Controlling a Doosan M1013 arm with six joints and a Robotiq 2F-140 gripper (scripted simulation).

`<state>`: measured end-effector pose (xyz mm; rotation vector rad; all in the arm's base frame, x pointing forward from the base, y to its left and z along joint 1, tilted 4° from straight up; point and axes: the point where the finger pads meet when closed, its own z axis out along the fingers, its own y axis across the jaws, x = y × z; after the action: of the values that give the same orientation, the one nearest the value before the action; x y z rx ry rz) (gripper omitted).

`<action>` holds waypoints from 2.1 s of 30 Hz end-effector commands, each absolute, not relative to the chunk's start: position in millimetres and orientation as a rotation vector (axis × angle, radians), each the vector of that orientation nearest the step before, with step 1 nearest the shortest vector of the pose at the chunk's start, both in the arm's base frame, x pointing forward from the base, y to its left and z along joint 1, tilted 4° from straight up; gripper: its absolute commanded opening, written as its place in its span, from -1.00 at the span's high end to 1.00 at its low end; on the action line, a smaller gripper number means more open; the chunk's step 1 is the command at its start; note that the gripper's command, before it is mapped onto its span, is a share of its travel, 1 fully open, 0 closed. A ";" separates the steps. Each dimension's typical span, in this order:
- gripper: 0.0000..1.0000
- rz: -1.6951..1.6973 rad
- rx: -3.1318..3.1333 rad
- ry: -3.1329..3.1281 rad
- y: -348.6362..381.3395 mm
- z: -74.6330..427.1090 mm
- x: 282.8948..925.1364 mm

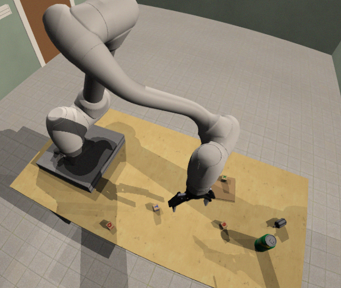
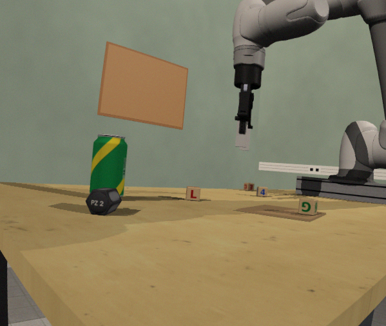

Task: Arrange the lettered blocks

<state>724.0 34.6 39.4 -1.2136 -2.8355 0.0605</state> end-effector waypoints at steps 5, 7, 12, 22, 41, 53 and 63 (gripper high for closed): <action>-1.00 0.039 -0.951 -2.939 -63.2 44.8 661.8; -1.00 0.039 -0.951 -2.939 -63.2 44.8 661.8; -1.00 0.030 -0.734 -2.998 -126.0 44.8 599.0; -1.00 0.017 -0.350 -3.062 -201.5 39.3 478.1; 0.08 0.014 -0.242 -3.070 -215.1 36.5 443.4; 0.08 0.014 -0.242 -3.070 -214.7 36.5 443.7; 0.08 0.014 -0.242 -3.070 -214.7 36.5 443.7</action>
<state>444.9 -214.8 36.3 -0.2406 -3.0637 0.0163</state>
